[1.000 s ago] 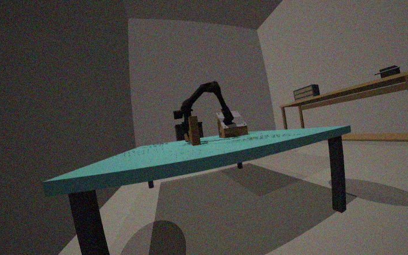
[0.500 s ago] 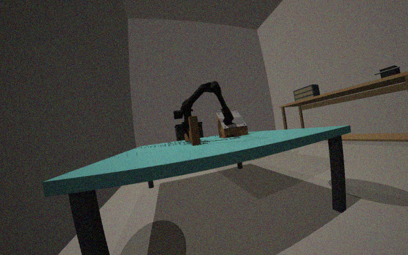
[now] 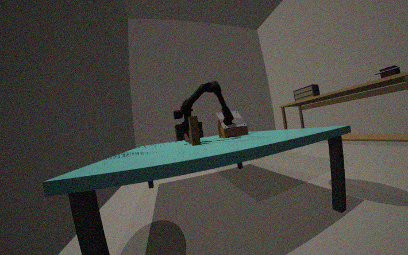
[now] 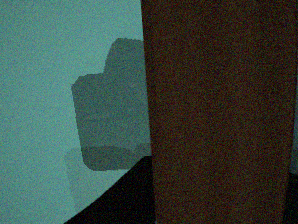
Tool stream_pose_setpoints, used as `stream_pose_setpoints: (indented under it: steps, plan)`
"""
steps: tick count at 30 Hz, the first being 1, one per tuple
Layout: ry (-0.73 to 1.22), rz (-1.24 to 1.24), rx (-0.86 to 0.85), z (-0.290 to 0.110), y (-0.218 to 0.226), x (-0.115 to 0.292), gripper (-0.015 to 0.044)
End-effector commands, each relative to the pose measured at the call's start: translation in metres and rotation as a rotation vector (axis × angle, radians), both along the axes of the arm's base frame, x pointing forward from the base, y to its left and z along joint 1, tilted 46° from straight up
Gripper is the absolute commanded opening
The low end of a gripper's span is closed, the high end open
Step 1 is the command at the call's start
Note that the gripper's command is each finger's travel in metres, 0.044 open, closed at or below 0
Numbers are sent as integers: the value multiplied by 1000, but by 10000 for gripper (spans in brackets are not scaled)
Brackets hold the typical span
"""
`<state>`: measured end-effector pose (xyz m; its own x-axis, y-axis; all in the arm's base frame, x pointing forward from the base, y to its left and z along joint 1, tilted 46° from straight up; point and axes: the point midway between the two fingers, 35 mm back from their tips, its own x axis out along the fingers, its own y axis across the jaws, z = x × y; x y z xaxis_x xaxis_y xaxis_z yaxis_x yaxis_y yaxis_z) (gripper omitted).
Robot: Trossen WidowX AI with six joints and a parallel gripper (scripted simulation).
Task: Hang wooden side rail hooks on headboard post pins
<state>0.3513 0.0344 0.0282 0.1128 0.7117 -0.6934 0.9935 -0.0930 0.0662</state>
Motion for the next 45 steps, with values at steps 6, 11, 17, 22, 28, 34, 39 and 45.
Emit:
stream_pose_setpoints:
  steps: [6, 11, 17, 22, 28, 34, 39, 45]
  plan:
    - [-7, -12, -6, 4, -3, 1, 0]
    - [-7, -12, -6, 4, -3, 1, 0]
    - [-7, -12, -6, 5, -2, 2, 0]
    - [-7, -12, -5, 5, -2, 2, 0]
    - [-7, -12, -5, 6, -2, 2, 0]
    - [-7, -12, -5, 6, -1, 2, 0]
    - [-7, -12, -5, 7, -1, 1, 0]
    - [-7, -12, -5, 7, 0, 1, 0]
